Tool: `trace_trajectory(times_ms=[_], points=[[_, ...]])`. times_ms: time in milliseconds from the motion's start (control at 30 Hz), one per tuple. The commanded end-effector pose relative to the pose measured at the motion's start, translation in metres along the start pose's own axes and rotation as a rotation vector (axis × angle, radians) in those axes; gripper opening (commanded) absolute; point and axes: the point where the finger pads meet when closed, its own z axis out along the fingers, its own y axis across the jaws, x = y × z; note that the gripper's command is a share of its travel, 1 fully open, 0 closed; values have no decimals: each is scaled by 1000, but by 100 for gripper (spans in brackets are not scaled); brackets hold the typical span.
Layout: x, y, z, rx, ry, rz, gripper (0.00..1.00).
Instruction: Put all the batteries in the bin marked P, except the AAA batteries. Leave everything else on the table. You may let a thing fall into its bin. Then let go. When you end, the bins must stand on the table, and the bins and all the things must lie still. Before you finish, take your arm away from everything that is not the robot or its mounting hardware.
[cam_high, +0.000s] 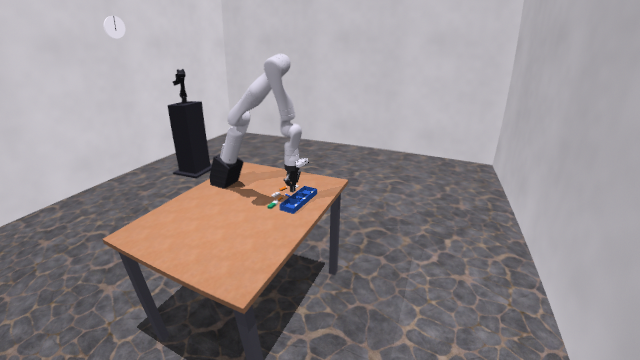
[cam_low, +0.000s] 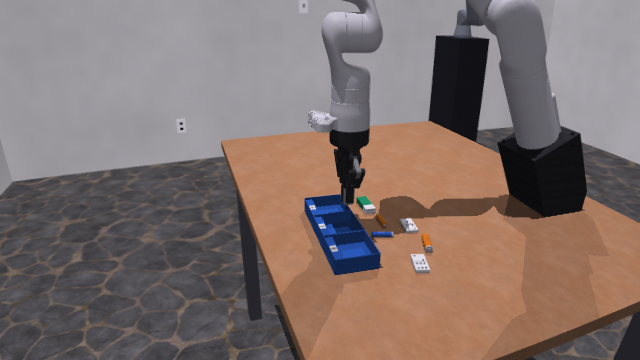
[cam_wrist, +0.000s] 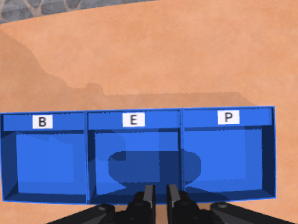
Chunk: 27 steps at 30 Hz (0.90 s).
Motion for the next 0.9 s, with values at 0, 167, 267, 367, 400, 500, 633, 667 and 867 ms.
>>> trace_trajectory(times_ms=[0,167,267,367,400,500,633,667,867], points=[[0,-14,0,9,5,-26,9],[0,-14,0,9,5,-26,9],[0,-14,5,9,5,-26,9],[0,-14,13,9,5,-26,9],[0,-14,16,9,5,-26,9],[0,-14,24,9,5,-26,9],[0,-14,29,9,5,-26,9],[0,-15,32,9,5,-26,9],[0,-15,45,9,5,-26,9]])
